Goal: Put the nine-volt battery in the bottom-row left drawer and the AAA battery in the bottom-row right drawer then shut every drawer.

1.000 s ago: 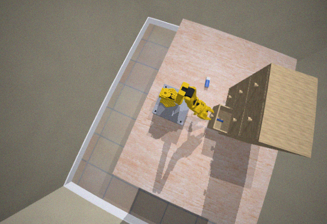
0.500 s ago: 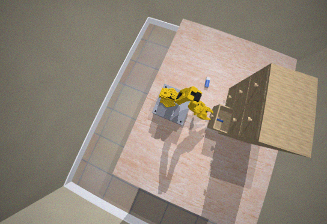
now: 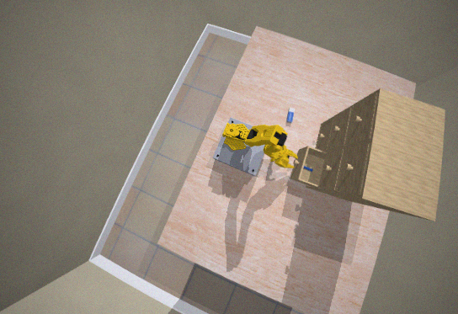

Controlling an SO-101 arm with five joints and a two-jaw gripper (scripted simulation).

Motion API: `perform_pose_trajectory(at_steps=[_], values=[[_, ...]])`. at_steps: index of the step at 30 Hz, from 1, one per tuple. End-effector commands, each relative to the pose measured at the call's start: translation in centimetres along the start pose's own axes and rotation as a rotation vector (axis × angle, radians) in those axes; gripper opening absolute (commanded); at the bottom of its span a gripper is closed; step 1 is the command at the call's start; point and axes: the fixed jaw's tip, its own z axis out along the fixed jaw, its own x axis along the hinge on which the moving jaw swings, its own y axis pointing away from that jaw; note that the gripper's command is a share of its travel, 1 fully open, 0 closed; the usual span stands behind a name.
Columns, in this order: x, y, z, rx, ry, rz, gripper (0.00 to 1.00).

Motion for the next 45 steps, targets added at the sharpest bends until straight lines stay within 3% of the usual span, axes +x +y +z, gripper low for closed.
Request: perform_pose_trajectory(at_steps=[1,45], values=[[0.11,-0.24,0.12,0.008,0.012,0.004,0.21],[0.01,-0.46,0.24,0.016,0.012,-0.001,0.18]])
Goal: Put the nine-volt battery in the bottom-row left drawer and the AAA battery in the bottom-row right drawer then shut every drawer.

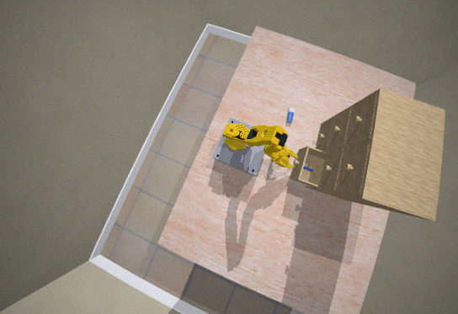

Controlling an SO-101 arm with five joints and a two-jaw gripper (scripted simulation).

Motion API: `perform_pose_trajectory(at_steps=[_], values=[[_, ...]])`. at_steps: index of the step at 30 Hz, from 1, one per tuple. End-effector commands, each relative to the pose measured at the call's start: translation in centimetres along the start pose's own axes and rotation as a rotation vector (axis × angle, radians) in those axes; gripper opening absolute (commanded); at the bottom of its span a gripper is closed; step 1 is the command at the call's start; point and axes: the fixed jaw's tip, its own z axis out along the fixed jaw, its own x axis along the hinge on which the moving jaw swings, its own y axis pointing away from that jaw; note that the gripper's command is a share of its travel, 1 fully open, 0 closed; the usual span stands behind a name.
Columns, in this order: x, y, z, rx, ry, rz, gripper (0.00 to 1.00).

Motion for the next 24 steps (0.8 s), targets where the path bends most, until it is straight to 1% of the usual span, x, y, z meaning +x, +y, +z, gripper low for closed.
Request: perform_pose_trajectory(at_steps=[1,24], values=[[-0.04,-0.24,0.09,0.008,0.002,0.004,0.18],[-0.04,-0.24,0.09,0.008,0.002,0.004,0.03]])
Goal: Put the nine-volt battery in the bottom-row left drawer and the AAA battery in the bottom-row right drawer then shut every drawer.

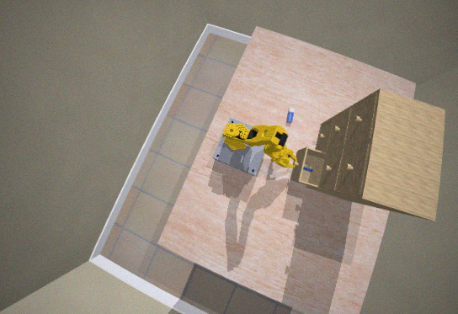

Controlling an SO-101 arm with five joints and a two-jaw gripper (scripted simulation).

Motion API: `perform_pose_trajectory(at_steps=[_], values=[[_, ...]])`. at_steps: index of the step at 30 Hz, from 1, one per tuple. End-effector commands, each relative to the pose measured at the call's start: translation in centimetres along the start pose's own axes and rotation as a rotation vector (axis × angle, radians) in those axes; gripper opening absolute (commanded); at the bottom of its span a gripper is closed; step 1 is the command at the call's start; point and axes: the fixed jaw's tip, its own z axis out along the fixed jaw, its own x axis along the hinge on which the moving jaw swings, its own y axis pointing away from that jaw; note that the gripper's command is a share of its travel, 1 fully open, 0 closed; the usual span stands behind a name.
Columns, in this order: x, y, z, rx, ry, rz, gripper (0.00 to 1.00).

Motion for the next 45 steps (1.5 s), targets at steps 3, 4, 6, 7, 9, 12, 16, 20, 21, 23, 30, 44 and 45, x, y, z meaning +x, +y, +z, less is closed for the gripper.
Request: perform_pose_trajectory(at_steps=[3,4,6,7,9,12,16,20,21,23,30,44,45], values=[[0.0,-0.1,0.1,0.003,0.003,0.009,0.01],[0.0,-0.1,0.1,0.003,0.003,0.009,0.00],[0.0,-0.1,0.1,0.003,0.003,0.009,0.00],[0.0,-0.1,0.1,0.003,0.003,0.009,0.00],[0.0,-0.1,0.1,0.003,0.003,0.009,0.00],[0.0,-0.1,0.1,0.003,0.003,0.009,0.00],[0.0,-0.1,0.1,0.003,0.003,0.009,0.00],[0.0,-0.1,0.1,0.003,0.003,0.009,0.00],[0.0,-0.1,0.1,0.003,0.003,0.009,0.00],[0.0,-0.1,0.1,0.003,0.003,0.009,0.00],[0.6,-0.1,0.8,0.004,0.003,0.018,0.00],[1.3,-0.2,1.7,0.007,0.004,0.023,0.00],[1.4,-0.2,1.8,0.007,0.004,0.023,0.00]])
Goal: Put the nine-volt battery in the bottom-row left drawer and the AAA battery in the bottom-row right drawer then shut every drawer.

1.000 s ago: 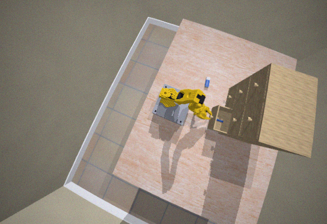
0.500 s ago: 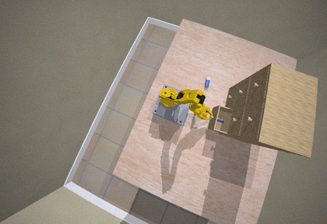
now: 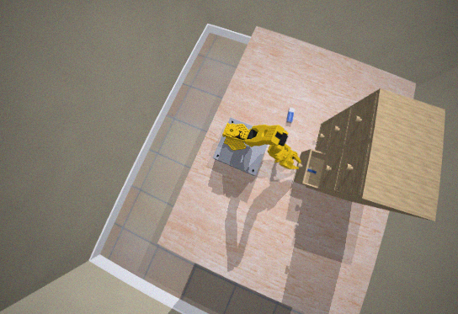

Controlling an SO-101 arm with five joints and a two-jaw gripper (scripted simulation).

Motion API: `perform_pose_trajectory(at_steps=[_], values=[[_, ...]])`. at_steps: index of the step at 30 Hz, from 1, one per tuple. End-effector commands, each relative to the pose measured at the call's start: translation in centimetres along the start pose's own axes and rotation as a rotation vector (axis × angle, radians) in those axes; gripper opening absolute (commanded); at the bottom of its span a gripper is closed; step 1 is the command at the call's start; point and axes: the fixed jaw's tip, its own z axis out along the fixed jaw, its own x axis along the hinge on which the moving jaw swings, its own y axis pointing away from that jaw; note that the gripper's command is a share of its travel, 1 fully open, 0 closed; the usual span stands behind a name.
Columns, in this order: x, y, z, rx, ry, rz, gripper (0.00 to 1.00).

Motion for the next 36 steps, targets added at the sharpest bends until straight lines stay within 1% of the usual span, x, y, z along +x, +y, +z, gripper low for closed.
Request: perform_pose_trajectory(at_steps=[1,7,12,24,29,36], values=[[0.5,-0.2,0.6,0.008,0.008,0.012,0.00],[0.9,-0.3,1.1,0.010,0.008,0.010,0.00],[0.9,-0.3,1.1,0.010,0.008,0.010,0.00],[1.7,-0.5,2.2,0.014,0.008,0.007,0.00],[1.7,-0.5,2.2,0.014,0.008,0.007,0.00],[2.2,-0.5,2.9,0.016,0.008,0.006,0.00]])
